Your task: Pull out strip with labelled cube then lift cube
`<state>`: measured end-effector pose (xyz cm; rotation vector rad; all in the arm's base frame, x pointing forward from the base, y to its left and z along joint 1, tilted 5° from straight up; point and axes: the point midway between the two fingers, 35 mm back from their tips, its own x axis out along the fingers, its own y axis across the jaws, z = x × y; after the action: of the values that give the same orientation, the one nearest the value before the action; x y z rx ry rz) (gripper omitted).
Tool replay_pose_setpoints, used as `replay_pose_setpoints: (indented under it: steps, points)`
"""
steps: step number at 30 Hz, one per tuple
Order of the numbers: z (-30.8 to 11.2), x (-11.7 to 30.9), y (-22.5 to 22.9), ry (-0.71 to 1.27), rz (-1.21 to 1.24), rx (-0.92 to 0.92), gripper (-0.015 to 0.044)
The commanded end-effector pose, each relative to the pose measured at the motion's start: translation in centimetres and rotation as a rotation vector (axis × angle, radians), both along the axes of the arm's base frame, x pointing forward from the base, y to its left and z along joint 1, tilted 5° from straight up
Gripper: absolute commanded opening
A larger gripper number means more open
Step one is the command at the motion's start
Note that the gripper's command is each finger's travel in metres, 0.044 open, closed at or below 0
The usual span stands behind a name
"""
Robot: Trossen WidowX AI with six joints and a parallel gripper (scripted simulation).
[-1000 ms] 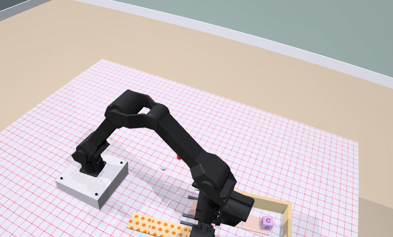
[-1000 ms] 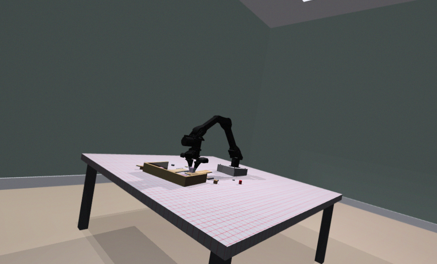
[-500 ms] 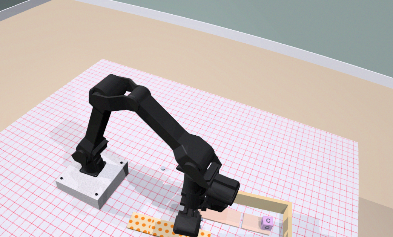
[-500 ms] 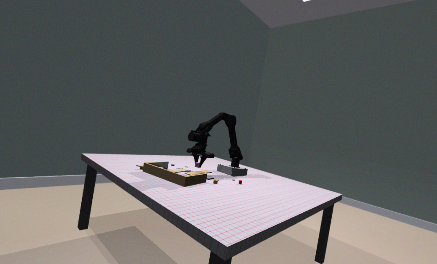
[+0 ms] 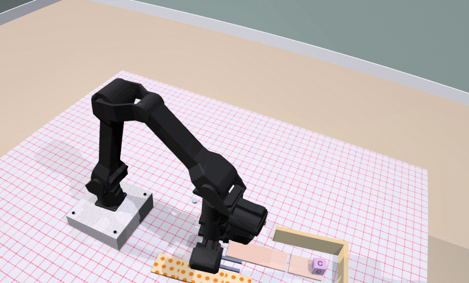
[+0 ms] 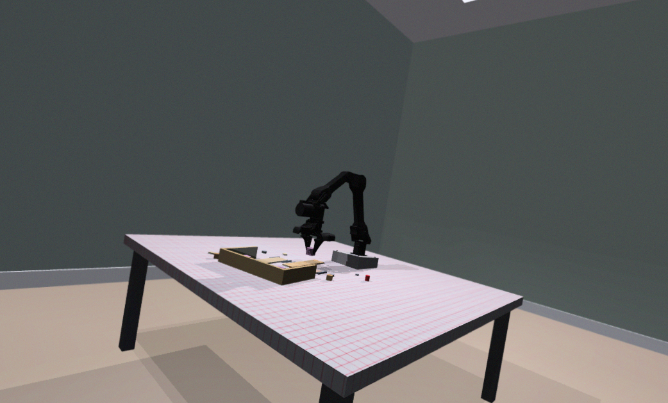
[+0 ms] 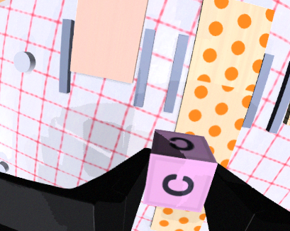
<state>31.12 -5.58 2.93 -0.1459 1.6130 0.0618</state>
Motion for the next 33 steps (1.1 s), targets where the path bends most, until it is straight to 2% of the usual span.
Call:
replay_pose_setpoints:
  steps: [1,9,33]
  points:
    - [-0.2,-1.0,0.2,0.002,-0.006,0.005,0.0000]
    - [3.3,-0.8,0.4,0.002,-0.006,0.005,0.0000]
    - [3.4,-0.8,0.4,0.002,-0.006,0.005,0.0000]
